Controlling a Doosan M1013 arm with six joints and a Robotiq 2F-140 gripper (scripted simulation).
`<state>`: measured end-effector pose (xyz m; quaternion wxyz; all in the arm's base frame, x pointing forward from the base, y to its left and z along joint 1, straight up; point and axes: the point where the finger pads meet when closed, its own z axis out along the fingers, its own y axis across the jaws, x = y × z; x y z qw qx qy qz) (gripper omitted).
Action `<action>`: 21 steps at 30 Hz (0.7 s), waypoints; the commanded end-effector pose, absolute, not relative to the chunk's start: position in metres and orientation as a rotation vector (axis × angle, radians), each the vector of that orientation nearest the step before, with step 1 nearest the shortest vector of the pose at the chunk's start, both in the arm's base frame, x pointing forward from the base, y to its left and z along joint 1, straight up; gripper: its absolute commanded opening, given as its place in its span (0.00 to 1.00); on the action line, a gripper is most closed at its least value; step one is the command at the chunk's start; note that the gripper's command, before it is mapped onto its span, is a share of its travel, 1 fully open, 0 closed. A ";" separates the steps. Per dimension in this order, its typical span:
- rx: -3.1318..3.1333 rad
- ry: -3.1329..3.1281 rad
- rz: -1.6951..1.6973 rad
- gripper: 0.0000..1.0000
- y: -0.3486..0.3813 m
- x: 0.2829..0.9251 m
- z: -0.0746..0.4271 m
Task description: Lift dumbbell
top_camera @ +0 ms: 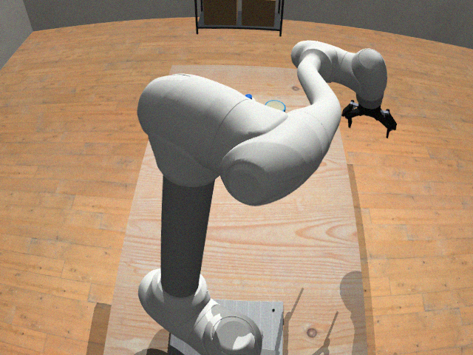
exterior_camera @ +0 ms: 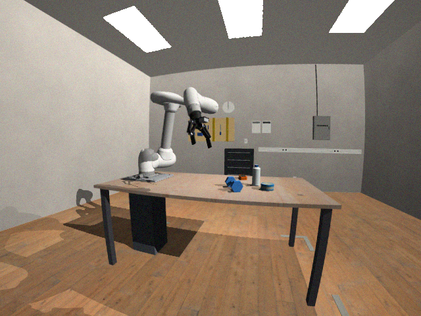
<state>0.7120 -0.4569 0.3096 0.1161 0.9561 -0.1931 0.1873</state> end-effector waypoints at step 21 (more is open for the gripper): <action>2.821 -0.644 0.535 1.00 -0.442 0.728 0.300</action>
